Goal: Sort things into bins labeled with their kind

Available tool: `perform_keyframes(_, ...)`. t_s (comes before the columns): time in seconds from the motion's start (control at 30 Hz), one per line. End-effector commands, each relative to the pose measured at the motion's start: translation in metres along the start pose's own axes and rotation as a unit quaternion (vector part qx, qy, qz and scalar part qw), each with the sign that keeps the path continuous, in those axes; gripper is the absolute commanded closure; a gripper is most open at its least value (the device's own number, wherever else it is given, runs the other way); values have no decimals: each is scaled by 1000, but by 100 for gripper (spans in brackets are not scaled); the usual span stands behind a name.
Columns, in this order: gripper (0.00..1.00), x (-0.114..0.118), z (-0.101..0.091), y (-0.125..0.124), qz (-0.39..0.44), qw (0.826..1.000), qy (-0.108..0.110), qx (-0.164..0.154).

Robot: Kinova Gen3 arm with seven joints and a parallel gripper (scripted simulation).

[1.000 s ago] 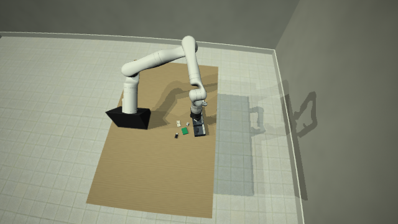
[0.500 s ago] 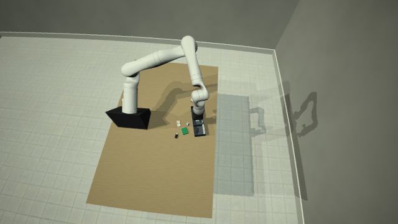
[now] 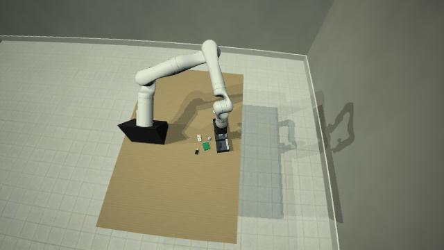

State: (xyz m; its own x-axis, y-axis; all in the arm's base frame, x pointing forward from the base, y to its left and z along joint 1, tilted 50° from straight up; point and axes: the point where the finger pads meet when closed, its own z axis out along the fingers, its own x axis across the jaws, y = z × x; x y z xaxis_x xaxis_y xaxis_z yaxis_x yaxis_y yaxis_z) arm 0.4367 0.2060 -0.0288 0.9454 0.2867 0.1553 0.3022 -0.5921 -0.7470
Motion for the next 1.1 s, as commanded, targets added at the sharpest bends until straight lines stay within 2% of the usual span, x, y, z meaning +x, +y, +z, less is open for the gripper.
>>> perform_keyframes(0.0,51,1,-1,0,0,1000,1,-1)
perform_keyframes(0.2,51,1,5,0,0,1000,1,-1)
perform_keyframes(0.7,51,1,35,0,0,1000,1,-1)
perform_keyframes(1.07,51,0,43,0,0,1000,1,-1)
